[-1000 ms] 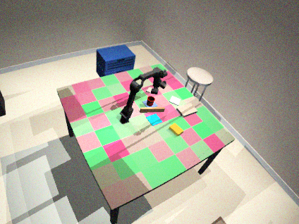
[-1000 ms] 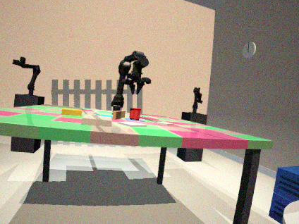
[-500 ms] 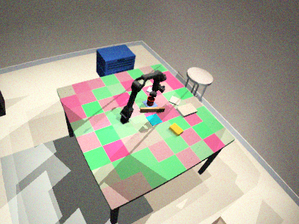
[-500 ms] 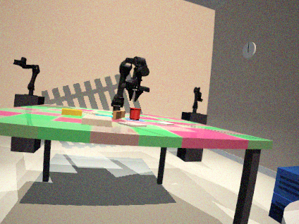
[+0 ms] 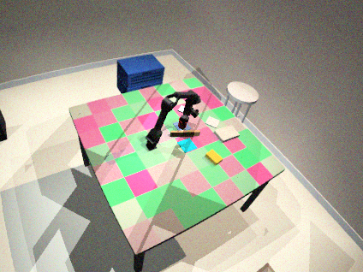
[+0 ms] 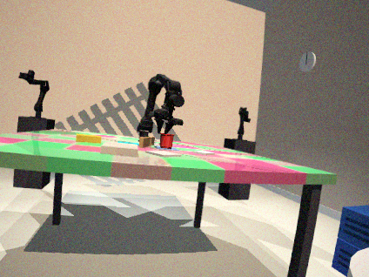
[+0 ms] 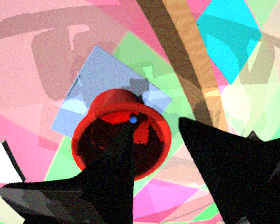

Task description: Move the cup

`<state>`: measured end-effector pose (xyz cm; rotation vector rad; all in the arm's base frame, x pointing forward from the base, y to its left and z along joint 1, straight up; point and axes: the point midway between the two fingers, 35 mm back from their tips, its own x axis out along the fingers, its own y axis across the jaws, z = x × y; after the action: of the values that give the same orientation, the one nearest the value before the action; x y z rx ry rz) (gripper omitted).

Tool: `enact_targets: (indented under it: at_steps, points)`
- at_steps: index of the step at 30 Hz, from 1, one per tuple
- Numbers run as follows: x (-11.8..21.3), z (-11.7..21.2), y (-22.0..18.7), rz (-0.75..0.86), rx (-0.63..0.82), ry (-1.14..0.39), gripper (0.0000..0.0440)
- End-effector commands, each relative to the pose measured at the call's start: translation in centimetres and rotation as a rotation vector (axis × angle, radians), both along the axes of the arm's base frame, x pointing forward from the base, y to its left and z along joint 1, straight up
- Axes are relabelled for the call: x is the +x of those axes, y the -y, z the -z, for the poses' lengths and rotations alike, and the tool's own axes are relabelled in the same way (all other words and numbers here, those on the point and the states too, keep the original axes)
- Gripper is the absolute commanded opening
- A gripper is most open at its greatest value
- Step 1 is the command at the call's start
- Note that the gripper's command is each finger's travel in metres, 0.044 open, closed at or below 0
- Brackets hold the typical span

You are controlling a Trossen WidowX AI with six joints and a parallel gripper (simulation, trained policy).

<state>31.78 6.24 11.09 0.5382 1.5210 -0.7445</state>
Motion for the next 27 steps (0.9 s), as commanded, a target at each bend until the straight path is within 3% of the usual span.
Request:
enact_targets:
  at_steps: [1, 9, 16, 27]
  points:
    - [-0.2, 1.6, 0.1, -0.008, -0.01, -0.021, 0.0178]
    - [-0.6, 4.6, 0.1, -0.055, -0.004, -0.05, 0.0168]
    - [-0.8, 5.6, 0.4, -0.107, -0.003, -0.046, 0.0006]
    - [-0.8, 4.2, 0.9, -0.104, -0.002, -0.015, 0.0]
